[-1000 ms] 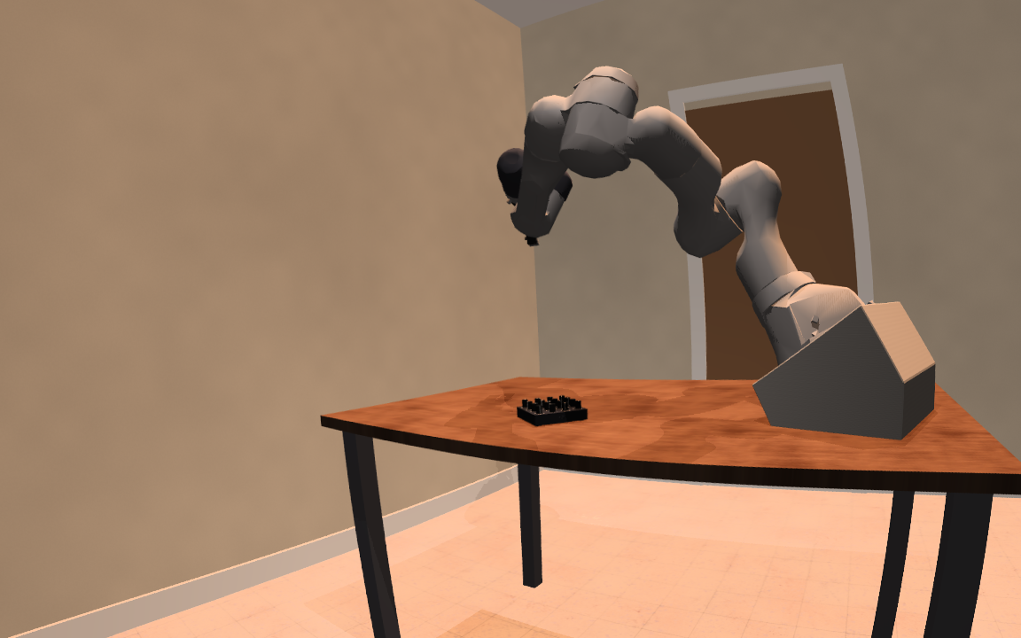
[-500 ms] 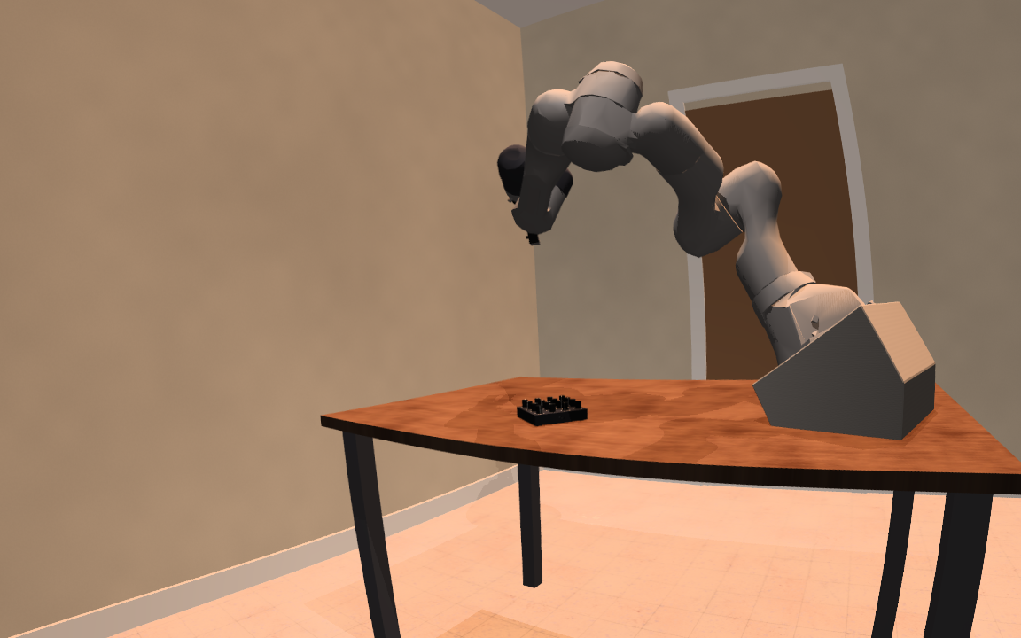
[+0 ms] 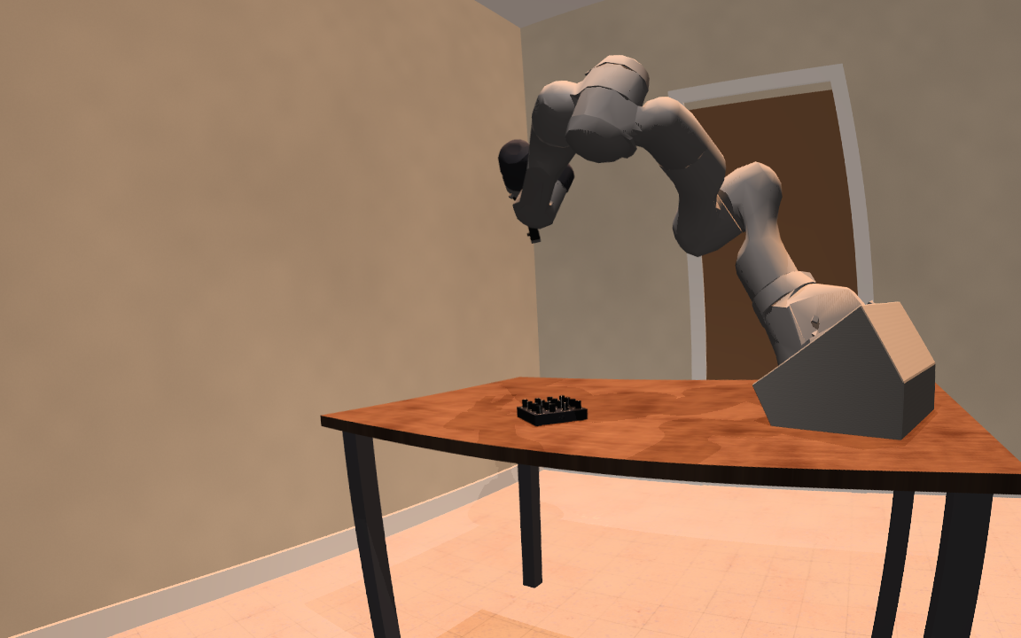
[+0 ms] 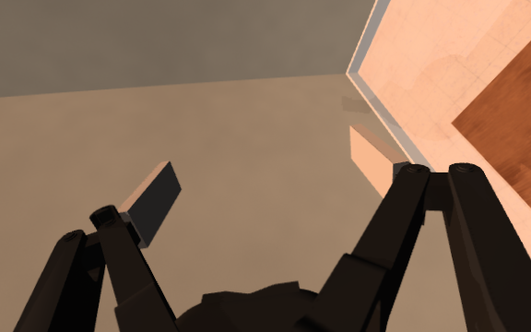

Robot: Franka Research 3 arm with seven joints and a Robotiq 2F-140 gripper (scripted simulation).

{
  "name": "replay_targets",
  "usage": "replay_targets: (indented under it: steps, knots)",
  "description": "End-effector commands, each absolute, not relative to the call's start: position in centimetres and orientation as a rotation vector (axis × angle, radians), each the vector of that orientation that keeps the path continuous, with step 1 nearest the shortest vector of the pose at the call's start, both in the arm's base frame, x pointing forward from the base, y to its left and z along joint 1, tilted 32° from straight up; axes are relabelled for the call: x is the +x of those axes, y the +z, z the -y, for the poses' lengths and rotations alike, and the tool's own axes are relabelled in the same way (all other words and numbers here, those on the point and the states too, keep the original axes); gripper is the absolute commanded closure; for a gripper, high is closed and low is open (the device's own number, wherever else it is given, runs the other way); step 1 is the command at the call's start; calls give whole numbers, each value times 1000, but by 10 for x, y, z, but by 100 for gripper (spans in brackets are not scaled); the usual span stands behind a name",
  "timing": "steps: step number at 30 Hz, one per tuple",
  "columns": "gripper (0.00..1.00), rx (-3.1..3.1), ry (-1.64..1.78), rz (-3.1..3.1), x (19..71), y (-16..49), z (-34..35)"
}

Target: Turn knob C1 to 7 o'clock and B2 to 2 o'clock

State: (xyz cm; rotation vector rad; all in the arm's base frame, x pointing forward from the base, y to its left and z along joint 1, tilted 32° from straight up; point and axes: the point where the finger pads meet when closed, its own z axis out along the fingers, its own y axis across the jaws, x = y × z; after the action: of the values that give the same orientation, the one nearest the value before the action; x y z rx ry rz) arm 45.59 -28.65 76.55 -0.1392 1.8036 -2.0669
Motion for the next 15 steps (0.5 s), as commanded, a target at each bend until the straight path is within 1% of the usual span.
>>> replay_targets:
  steps: [1,2,15]
  knots:
    - [0,-148,-2075,-1814,454,765,288]
    - [0,-234,-2083,-1848,450,763,280]
    - [0,-234,-2083,-1848,450,763,280]
